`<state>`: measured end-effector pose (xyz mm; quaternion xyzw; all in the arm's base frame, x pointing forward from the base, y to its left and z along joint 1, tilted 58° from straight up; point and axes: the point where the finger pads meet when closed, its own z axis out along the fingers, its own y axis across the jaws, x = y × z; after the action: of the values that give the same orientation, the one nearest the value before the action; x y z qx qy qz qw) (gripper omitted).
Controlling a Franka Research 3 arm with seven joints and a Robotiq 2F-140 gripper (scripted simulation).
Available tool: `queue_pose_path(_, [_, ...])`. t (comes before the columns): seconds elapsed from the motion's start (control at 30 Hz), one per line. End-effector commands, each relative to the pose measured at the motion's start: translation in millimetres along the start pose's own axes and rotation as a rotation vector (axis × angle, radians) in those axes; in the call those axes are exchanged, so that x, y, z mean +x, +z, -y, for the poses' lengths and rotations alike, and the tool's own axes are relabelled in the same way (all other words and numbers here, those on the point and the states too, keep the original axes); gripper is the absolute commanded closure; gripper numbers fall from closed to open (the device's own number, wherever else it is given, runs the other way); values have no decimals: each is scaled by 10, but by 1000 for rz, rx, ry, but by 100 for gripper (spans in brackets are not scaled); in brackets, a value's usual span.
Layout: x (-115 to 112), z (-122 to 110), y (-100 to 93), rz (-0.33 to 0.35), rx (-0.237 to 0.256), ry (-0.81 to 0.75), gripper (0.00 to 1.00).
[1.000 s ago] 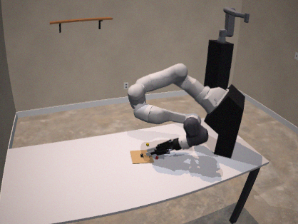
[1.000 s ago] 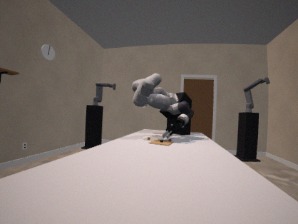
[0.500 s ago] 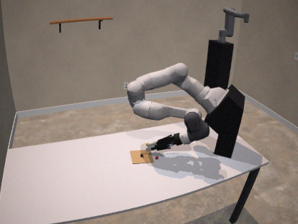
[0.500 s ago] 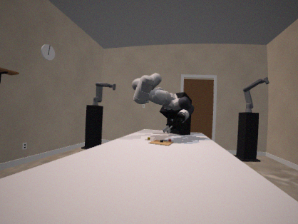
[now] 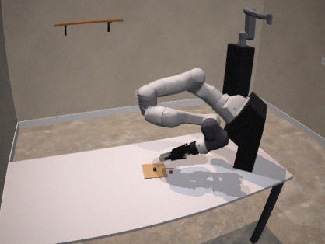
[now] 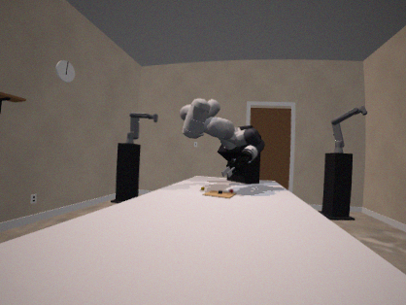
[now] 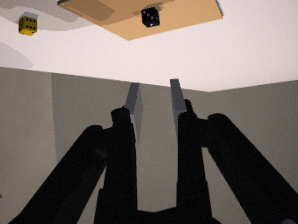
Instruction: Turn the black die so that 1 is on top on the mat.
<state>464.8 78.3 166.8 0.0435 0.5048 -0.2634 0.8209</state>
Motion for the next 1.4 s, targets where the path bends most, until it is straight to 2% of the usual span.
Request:
queue_pose_path(0.0, [-85, 0, 57, 3, 17, 10, 81])
queue_pose_path(0.1, [-250, -10, 180, -1, 51, 7, 81])
queue_pose_path(0.23, [-595, -1, 421, -34, 128, 3, 81])
queue_pose_path(0.33, [-881, 42, 611, -100, 195, 5, 81])
queue_pose_path(0.4, [-1042, 88, 718, -171, 235, 8, 81])
queue_pose_path(0.47, [-1042, 88, 718, -171, 235, 8, 81])
queue_pose_path(0.57, [-1106, 113, 763, -214, 251, 10, 81])
queue_pose_path(0.67, [-1183, 153, 819, -296, 269, 13, 81])
queue_pose_path(0.8, [-1213, 178, 844, -363, 274, 16, 81])
queue_pose_path(0.97, [-1223, 198, 857, -439, 272, 18, 81])
queue_pose_path(1.03, [-1223, 198, 857, -439, 272, 18, 81])
queue_pose_path(1.37, [-1179, 209, 835, -602, 244, 20, 81])
